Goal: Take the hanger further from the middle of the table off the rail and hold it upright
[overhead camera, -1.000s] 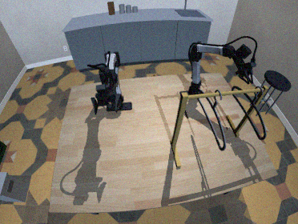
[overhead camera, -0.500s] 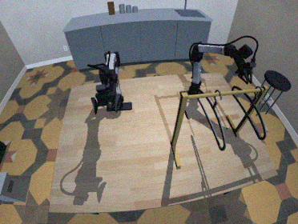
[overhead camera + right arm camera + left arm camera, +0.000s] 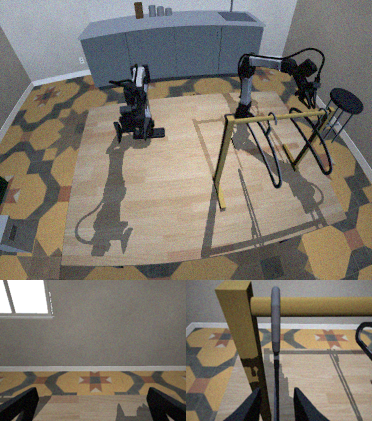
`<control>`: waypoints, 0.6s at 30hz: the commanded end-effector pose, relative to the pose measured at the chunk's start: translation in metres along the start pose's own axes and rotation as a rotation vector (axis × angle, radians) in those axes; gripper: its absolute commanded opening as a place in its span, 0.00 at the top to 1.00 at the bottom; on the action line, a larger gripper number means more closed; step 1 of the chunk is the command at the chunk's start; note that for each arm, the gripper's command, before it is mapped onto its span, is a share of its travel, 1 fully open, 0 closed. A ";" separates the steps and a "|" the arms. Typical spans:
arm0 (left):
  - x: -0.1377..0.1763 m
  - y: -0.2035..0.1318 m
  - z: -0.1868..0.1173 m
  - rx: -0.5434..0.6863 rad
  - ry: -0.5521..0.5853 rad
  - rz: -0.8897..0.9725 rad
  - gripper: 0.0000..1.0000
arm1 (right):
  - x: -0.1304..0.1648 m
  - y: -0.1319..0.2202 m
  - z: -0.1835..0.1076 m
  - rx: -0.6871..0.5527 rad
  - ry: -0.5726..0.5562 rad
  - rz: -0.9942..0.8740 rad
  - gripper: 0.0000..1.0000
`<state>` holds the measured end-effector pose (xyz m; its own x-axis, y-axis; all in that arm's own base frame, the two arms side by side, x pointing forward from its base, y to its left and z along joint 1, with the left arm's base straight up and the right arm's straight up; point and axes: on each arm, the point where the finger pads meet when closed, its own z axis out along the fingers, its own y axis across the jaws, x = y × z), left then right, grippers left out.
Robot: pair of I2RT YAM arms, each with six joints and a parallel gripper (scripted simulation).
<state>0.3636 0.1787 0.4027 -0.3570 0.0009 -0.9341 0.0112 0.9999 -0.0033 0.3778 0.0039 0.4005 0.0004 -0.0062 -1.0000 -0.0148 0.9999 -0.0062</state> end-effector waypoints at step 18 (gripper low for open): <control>-0.007 0.003 0.038 -0.014 -0.017 0.001 0.70 | -0.007 0.000 -0.002 0.002 -0.019 -0.002 0.00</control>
<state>0.3935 0.1788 0.3925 -0.3553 0.0042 -0.9348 0.0117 0.9999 0.0000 0.3778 0.0039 0.4005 0.0004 -0.0062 -1.0000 -0.0148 0.9999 -0.0062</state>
